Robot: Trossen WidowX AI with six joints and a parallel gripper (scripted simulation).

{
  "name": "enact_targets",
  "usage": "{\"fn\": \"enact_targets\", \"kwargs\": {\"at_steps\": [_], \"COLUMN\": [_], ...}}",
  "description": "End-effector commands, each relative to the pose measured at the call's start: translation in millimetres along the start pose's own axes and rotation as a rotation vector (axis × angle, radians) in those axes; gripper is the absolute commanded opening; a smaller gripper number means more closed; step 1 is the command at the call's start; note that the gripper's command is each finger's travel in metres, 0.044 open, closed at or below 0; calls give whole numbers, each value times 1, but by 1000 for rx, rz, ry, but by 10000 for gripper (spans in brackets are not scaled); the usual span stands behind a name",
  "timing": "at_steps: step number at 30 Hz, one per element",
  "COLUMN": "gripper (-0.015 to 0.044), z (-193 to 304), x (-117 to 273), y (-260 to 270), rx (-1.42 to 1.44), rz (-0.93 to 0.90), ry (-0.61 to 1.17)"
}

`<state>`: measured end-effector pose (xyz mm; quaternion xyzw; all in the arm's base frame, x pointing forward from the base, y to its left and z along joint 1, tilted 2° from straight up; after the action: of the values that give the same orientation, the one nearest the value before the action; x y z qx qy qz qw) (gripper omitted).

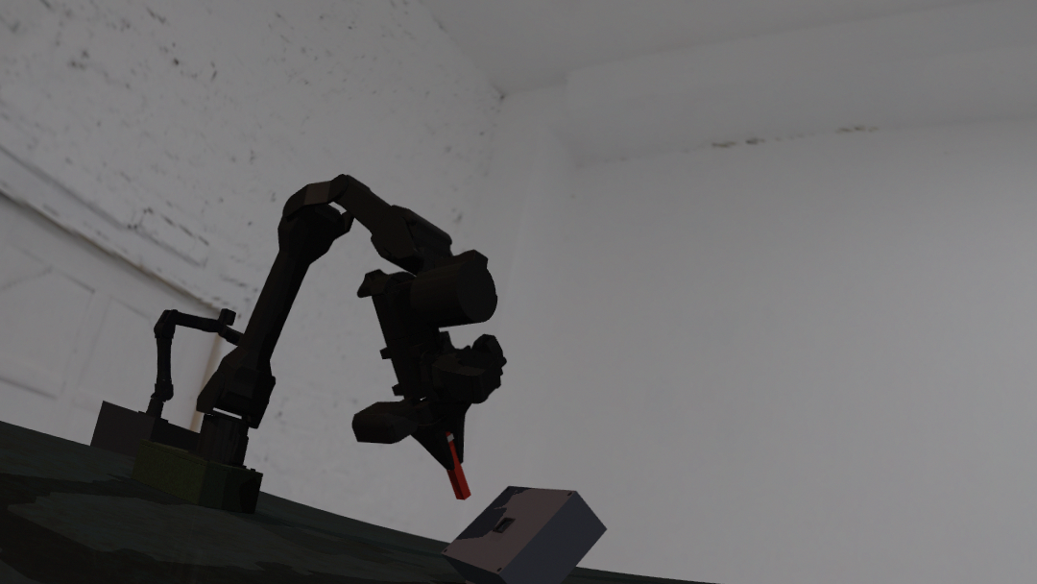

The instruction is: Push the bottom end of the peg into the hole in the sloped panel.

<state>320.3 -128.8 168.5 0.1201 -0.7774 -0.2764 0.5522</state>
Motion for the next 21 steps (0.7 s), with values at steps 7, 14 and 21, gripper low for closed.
{"fn": "enact_targets", "kwargs": {"at_steps": [7,14,21], "gripper": [0,0,0], "z": [-2,-2,-2], "x": [10,16,23], "y": [-13,-22,-31], "rx": [-52,-87,-121], "rz": [-27,-43,-60], "ry": [-45,-74,-104]}}
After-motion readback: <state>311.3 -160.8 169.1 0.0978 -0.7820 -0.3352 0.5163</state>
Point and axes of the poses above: the point midway between the two fingers, 35 mm back from their tips, its own x axis back along the fingers, its own y axis across the jaws, z = x × y, the point moved 8 cm from there along x, back along the fingers, and after that the axes turned 13 degrees about x, right-handed, at the moved point
